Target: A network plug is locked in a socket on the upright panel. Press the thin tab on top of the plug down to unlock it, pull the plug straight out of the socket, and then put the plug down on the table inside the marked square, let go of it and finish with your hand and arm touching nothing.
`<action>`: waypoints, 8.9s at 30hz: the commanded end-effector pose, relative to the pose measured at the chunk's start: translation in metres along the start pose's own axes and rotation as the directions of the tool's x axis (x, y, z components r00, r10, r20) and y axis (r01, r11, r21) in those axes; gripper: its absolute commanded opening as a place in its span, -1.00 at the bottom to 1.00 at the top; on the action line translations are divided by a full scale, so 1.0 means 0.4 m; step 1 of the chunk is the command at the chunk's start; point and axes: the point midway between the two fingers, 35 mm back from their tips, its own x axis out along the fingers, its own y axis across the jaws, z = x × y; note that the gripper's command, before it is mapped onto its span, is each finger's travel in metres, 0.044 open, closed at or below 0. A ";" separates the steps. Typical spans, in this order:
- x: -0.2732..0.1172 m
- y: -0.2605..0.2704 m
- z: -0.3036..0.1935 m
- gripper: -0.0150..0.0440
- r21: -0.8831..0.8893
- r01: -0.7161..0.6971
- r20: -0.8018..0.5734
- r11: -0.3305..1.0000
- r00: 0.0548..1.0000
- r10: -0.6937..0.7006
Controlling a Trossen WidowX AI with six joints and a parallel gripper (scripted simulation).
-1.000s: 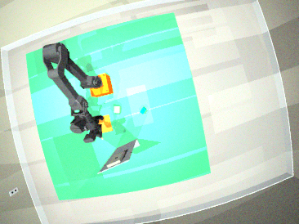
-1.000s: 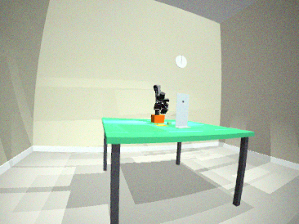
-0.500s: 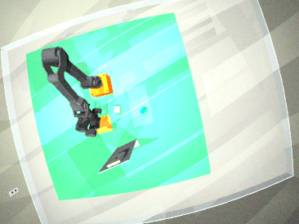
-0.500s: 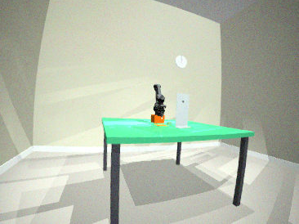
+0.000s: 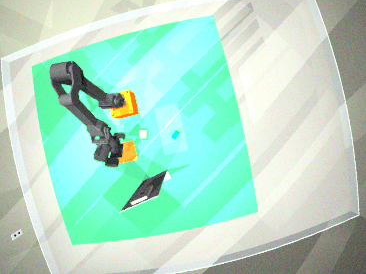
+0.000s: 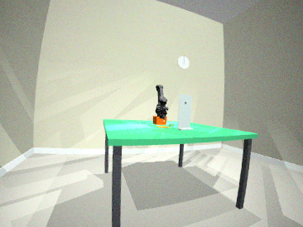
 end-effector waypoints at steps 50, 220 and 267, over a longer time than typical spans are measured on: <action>0.094 -0.075 0.002 -0.49 0.004 0.009 0.004 1.000 1.000 -0.009; -0.155 0.057 -0.001 0.04 0.001 0.019 -0.001 1.000 1.000 -0.019; -0.347 0.183 0.001 1.00 0.004 0.009 0.003 1.000 1.000 -0.009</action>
